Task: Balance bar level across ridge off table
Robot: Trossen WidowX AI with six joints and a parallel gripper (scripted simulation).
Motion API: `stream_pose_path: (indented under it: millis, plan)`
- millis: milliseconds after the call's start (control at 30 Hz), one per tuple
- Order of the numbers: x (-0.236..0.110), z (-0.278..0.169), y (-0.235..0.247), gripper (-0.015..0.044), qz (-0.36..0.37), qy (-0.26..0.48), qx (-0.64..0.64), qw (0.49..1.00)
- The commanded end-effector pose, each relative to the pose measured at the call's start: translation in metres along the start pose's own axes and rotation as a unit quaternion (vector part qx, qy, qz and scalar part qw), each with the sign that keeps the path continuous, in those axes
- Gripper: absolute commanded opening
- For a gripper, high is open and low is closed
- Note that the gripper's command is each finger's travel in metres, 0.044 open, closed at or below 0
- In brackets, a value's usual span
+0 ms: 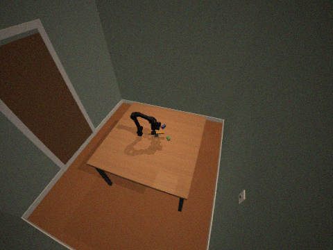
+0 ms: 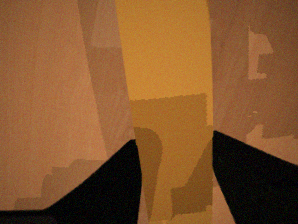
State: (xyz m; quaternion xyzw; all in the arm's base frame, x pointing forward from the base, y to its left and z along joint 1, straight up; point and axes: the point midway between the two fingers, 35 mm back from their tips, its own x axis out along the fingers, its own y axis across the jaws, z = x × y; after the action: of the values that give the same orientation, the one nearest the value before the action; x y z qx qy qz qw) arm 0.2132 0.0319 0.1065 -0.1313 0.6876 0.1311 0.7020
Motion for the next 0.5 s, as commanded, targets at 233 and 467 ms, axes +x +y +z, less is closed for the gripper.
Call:
stream_pose_path:
  millis: [233,467]
  plan:
    - [0.0003,-0.0003,0.0,0.0,0.0,0.0,-0.002,1.0]
    - [0.0005,-0.0003,0.0,0.0,0.0,0.0,-0.002,1.0]
